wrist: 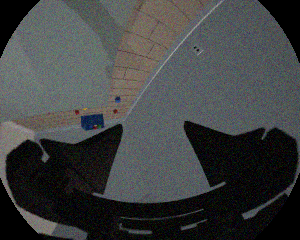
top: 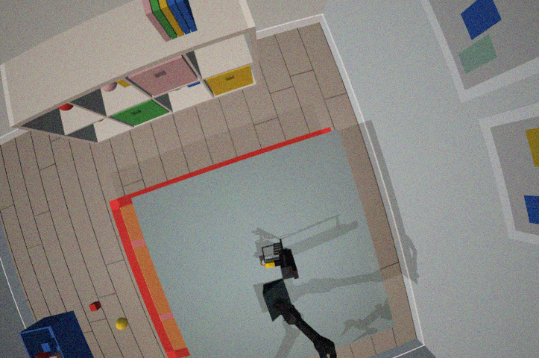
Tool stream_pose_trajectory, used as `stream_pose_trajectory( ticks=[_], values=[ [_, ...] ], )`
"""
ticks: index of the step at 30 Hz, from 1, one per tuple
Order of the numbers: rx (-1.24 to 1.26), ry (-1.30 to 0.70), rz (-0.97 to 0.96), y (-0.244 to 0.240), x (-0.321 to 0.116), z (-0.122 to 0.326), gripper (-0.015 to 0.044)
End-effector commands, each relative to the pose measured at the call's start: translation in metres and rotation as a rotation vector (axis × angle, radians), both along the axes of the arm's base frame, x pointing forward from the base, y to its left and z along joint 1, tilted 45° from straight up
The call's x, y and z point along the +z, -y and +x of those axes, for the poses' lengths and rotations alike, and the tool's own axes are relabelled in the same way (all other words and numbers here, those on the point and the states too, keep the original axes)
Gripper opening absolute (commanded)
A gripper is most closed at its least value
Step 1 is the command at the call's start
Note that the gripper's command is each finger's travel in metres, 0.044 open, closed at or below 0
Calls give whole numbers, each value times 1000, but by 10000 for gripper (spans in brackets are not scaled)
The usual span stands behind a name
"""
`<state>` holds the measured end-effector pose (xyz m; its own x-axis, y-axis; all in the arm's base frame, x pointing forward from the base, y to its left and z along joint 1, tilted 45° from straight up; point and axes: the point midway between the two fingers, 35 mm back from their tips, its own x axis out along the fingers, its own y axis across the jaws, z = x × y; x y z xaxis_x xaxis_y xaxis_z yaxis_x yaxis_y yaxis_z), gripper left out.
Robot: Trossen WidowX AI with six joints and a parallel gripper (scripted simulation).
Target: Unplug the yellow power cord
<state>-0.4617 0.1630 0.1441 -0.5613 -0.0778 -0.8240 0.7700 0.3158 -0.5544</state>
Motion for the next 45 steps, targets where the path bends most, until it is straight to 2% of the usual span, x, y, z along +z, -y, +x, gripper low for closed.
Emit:
stream_pose_trajectory(
  ticks=[1,9,16,23,33,37,45],
  values=[
    [-10,4,-2,-3,-1,1,374],
    [-475,149,-83,-108,-26,83,164],
    [-917,291,-140,-180,-48,188,160],
    [-1361,433,-196,-216,-66,309,160],
    [-1990,583,-341,-203,-81,478,160],
    [-2161,619,-390,-188,-84,519,160],
    [-2662,784,-492,-118,-86,626,160]
  ],
)
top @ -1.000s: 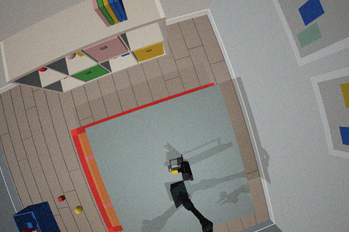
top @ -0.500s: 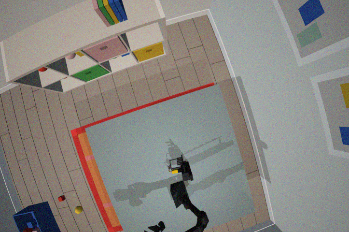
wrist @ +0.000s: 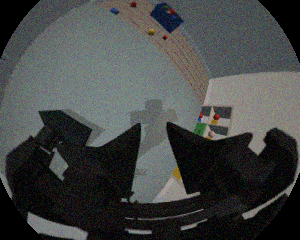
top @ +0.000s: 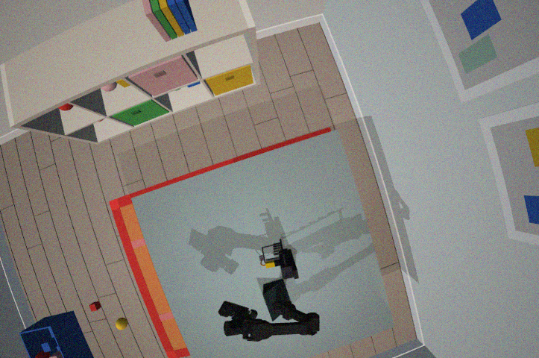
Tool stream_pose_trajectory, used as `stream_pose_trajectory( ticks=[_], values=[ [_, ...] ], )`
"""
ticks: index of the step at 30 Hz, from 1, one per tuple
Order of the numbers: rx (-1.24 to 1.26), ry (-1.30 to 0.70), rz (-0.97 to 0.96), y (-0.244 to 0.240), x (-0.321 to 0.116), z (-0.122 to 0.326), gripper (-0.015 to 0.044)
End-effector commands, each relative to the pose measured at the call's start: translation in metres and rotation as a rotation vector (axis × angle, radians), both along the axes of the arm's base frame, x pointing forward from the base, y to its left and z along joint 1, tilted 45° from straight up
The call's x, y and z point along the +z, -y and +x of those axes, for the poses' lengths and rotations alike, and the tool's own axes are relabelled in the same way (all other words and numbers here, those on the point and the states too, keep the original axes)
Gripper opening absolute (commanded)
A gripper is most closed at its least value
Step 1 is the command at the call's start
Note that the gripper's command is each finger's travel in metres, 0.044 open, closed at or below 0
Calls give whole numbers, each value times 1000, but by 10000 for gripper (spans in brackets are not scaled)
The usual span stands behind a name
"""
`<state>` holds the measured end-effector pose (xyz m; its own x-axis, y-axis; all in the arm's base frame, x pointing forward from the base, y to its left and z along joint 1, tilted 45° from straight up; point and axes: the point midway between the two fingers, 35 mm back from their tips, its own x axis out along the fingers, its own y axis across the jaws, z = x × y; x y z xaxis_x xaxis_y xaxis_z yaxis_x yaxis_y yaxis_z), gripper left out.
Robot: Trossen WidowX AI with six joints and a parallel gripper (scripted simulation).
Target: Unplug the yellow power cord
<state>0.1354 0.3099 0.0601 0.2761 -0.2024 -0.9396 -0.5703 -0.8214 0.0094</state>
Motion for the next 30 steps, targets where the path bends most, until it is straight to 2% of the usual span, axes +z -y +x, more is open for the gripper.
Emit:
stream_pose_trajectory(
  ticks=[1,8,12,30],
  values=[
    [-219,61,-66,41,-2,41,160],
    [-667,225,-223,137,2,107,160],
    [-868,314,-315,188,7,127,160],
    [-876,318,-320,202,18,129,160]
  ],
)
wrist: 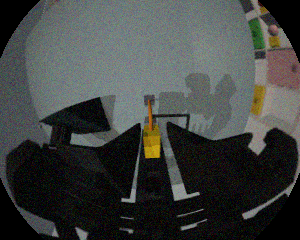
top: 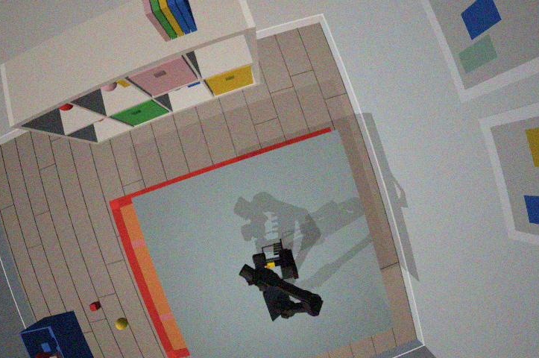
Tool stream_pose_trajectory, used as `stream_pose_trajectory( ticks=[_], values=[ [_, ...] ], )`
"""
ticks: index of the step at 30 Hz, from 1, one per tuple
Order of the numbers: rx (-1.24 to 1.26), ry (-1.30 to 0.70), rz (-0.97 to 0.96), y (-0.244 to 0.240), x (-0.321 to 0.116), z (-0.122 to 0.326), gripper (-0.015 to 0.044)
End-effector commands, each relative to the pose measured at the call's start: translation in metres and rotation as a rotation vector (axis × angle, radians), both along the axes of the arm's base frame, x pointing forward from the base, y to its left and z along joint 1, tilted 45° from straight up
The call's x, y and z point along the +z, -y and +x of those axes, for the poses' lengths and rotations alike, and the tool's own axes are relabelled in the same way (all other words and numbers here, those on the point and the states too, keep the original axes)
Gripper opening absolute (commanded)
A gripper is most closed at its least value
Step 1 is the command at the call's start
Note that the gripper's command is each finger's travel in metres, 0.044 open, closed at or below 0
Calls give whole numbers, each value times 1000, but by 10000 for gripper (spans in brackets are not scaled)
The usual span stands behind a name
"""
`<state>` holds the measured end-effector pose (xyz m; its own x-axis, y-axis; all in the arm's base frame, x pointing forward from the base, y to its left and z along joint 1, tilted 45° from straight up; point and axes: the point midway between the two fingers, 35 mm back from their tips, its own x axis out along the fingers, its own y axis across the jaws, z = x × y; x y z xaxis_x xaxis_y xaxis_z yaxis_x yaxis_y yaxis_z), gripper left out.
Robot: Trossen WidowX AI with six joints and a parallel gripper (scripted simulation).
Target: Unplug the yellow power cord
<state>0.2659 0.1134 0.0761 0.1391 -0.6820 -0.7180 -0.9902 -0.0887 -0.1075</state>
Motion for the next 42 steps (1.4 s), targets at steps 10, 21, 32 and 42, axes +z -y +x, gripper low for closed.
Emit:
stream_pose_trajectory(
  ticks=[10,21,32,42],
  values=[
    [2,-6,-10,17,13,-2,160],
    [2,-6,-11,24,18,-2,160],
    [2,-5,-11,31,11,-1,160],
    [-2,0,-3,29,12,0,41]
  ],
)
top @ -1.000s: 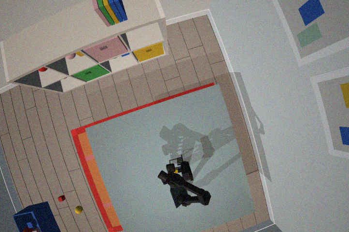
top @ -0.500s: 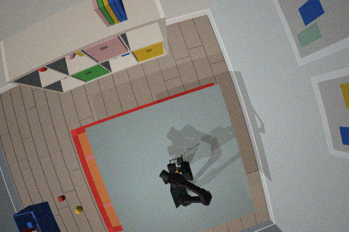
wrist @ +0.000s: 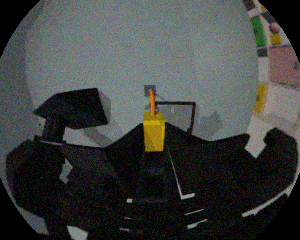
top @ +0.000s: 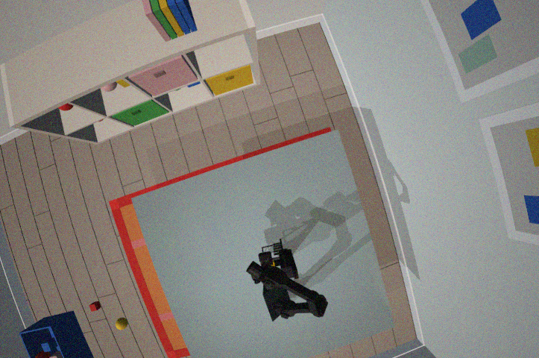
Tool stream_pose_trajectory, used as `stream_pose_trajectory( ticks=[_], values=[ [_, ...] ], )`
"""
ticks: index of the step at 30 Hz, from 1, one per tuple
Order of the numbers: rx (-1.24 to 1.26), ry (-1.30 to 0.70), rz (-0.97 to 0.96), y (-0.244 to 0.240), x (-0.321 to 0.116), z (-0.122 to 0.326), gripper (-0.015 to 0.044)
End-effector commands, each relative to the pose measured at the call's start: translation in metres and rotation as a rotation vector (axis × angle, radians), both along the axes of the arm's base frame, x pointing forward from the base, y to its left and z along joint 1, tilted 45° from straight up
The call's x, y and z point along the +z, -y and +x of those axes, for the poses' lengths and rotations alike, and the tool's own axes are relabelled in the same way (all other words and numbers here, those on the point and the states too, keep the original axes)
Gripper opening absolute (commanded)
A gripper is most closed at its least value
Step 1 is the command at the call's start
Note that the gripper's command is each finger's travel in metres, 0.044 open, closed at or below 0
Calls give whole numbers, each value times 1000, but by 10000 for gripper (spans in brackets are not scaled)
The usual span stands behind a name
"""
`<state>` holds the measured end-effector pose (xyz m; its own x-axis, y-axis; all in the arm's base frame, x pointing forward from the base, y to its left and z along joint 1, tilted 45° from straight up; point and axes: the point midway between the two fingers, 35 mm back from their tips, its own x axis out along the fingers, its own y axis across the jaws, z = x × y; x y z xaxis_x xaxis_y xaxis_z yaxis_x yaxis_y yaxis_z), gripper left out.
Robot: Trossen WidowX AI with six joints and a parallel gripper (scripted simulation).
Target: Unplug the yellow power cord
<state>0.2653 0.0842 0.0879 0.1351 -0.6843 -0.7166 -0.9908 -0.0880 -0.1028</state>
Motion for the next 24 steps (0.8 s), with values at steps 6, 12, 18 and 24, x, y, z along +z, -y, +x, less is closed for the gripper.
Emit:
stream_pose_trajectory(
  ticks=[6,12,18,24],
  values=[
    [-1,4,0,-1,-1,1,0],
    [0,4,0,-8,-6,2,0],
    [1,3,1,-15,-13,2,0],
    [1,2,1,-23,-19,3,0]
  ],
)
